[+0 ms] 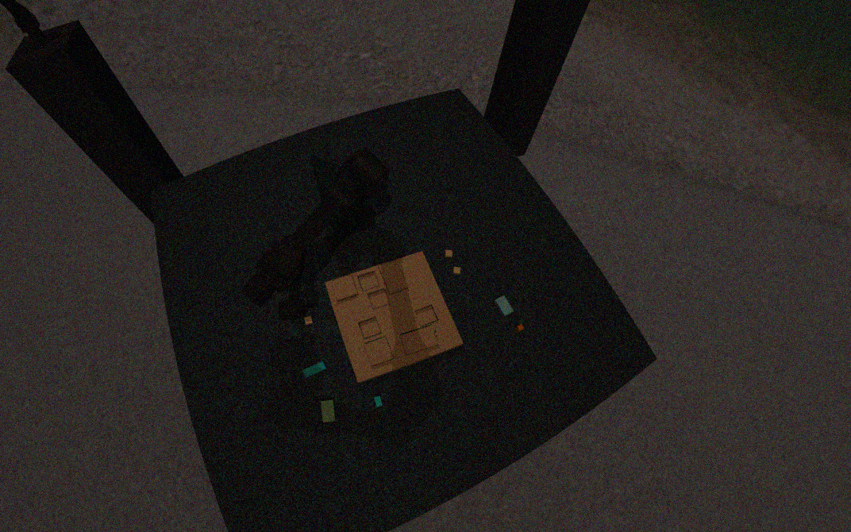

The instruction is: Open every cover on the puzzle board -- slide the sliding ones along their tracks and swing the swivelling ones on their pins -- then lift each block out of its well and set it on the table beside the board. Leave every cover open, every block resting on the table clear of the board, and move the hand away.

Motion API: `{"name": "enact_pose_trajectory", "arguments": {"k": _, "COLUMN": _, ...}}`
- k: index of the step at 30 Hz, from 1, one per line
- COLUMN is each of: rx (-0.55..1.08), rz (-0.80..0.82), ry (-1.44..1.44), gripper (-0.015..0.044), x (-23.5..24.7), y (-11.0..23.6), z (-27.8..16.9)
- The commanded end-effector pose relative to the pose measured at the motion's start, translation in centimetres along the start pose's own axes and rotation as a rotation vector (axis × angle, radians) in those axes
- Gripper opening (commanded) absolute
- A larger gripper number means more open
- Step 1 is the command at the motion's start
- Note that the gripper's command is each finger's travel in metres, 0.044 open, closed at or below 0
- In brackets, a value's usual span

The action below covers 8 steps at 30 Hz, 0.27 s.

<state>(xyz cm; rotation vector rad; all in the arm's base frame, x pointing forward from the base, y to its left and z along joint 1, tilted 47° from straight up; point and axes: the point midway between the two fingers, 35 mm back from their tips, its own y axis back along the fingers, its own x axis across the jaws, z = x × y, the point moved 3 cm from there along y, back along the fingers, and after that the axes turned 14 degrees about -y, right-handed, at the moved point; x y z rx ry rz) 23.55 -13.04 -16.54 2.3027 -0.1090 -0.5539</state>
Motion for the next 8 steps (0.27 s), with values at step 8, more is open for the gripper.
{"name": "enact_pose_trajectory", "arguments": {"k": 8, "rx": -0.005, "rz": 0.042, "ry": -0.010, "gripper": 0.0440, "x": 0.3, "y": 3.2, "z": 0.3}}
